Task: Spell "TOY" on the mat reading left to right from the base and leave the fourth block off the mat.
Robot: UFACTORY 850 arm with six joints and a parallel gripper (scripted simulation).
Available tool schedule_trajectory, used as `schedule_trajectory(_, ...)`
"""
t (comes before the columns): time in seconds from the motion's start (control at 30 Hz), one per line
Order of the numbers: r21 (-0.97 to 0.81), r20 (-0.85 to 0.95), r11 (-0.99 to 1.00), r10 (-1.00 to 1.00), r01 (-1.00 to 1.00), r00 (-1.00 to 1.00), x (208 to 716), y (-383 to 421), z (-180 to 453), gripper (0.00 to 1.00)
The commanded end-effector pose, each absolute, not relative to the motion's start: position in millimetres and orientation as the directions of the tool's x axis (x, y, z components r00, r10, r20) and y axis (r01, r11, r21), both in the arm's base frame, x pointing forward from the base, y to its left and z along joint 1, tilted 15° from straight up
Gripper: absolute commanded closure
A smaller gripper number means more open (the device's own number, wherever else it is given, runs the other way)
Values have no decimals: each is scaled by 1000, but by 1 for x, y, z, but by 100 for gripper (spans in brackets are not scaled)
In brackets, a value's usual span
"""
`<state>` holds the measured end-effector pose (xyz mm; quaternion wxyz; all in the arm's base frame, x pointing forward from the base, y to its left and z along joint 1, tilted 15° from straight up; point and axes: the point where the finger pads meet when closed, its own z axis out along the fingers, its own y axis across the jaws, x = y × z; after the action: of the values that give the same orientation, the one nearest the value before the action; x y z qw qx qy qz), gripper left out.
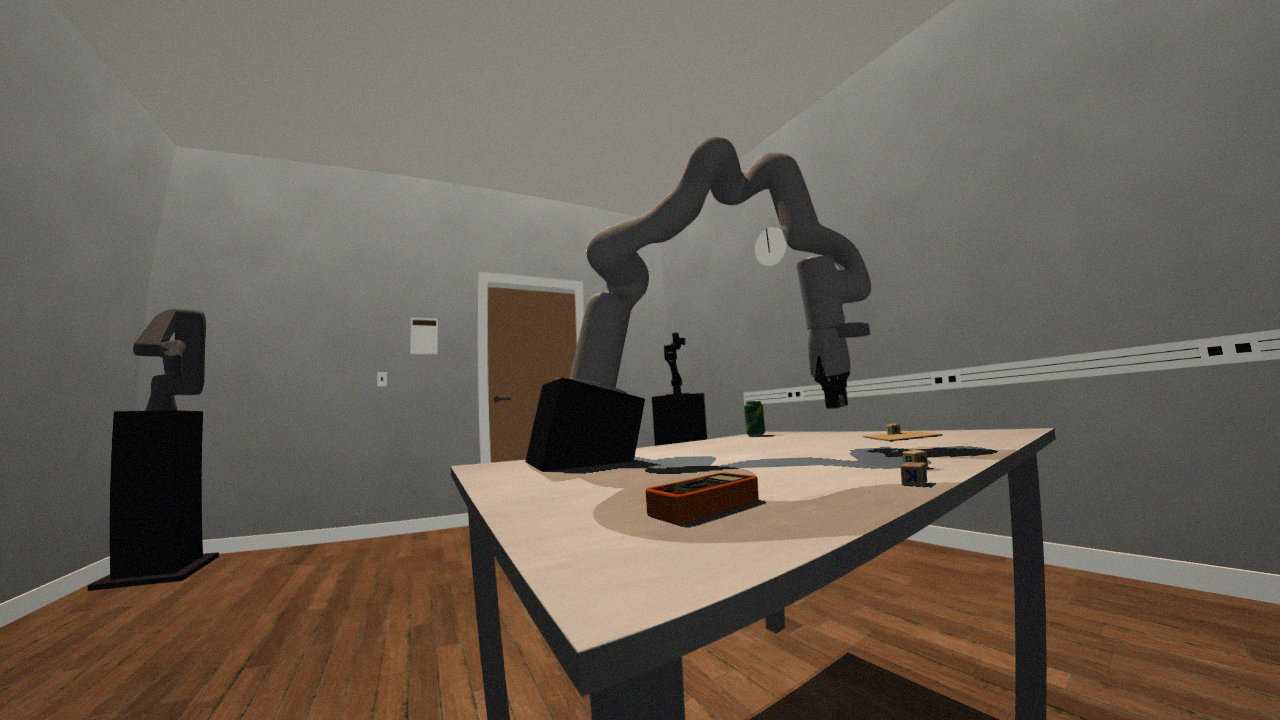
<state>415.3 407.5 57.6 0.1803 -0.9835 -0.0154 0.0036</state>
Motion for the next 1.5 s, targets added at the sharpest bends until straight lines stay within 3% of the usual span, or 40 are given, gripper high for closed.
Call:
schedule_trajectory(0.0, -362, 41, -917, 162, 166, 986, 420, 423, 62, 77)
schedule_trajectory(0.53, -332, 177, -758, 534, 561, 826, 427, 470, 74, 77)
schedule_trajectory(0.97, -231, 292, -440, 819, 868, 494, 431, 515, 87, 77)
schedule_trajectory(1.47, -81, 341, -35, 938, 996, 61, 433, 557, 101, 77)
